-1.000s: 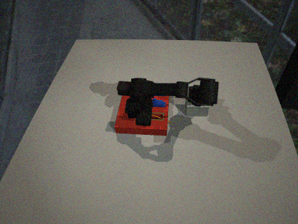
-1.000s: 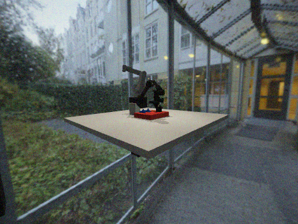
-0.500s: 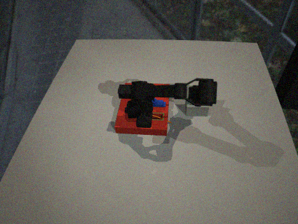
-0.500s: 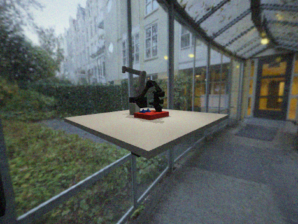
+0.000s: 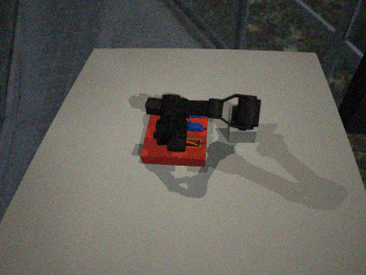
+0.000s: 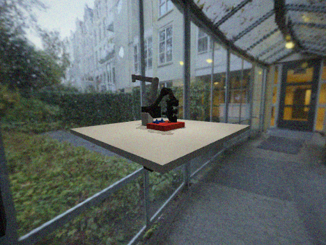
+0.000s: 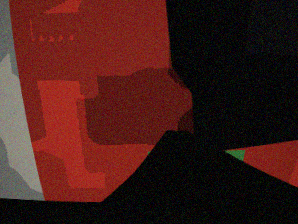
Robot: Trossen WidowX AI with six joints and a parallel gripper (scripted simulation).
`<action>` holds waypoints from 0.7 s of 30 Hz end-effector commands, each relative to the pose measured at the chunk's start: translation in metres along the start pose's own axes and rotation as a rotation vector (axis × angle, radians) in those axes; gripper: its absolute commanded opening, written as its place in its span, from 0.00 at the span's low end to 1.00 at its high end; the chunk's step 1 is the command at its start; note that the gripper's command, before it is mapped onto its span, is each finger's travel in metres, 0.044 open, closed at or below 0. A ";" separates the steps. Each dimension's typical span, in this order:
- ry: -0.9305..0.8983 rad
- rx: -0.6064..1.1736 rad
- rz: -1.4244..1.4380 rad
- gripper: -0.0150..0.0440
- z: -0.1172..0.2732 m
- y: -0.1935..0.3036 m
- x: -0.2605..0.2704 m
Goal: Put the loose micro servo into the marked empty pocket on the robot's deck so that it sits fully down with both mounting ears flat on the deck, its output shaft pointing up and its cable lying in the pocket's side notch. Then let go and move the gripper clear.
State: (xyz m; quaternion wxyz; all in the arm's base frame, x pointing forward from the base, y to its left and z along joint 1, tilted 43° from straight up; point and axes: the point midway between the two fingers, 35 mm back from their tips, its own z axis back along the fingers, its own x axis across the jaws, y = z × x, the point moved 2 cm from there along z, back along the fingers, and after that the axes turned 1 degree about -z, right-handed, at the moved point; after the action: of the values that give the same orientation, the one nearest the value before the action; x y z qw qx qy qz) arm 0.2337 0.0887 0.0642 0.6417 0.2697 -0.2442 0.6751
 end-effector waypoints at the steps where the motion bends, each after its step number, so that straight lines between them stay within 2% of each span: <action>1: 0.006 0.005 -0.001 0.25 -0.001 0.000 -0.010; 21: 0.006 0.005 -0.001 0.25 -0.001 0.000 -0.042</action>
State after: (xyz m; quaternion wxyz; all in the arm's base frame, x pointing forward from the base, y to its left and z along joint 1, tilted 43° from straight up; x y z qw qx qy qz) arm 0.2358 0.0635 0.0410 0.6416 0.2691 -0.2444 0.6754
